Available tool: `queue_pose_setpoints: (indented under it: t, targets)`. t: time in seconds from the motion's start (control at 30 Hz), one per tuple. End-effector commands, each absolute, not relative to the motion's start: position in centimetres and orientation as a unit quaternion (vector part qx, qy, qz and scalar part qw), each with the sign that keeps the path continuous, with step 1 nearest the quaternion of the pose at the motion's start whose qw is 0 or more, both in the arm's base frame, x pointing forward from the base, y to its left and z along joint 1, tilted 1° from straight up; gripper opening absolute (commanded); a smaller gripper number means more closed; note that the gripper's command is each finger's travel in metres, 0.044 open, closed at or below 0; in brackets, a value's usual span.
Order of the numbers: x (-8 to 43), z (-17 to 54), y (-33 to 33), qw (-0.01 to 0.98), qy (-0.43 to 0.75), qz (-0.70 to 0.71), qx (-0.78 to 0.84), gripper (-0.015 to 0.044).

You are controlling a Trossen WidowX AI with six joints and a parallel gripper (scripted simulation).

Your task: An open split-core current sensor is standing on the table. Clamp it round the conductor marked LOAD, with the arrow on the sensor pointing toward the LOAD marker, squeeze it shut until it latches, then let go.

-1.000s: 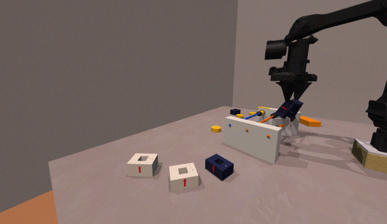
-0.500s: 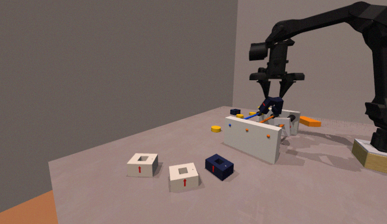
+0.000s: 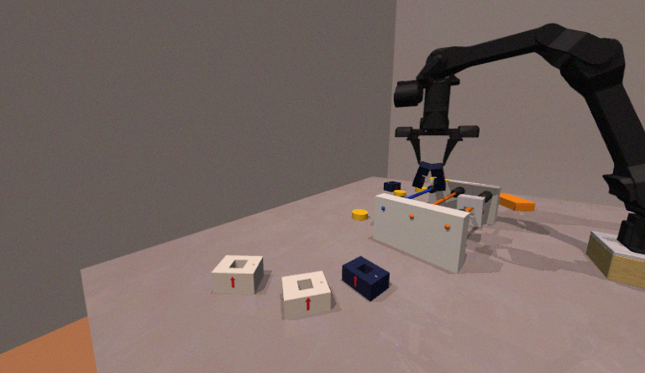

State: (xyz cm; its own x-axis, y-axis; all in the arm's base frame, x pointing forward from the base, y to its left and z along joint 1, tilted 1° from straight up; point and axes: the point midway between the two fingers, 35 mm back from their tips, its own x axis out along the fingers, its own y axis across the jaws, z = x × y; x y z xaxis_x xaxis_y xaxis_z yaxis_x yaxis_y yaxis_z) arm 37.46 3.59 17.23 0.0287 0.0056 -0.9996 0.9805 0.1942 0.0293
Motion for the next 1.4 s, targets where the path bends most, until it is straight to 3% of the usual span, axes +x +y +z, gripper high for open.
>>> queue_pose_setpoints:
  t: [0.0,0.27,1.37]
  targets:
    - [39.0,16.9,3.1,0.524,0.511,-0.474,0.49,0.0]
    - [41.4,15.9,2.2,0.467,0.454,-0.528,0.546,0.0]
    - [41.8,11.4,2.2,0.465,0.452,-0.529,0.547,0.0]
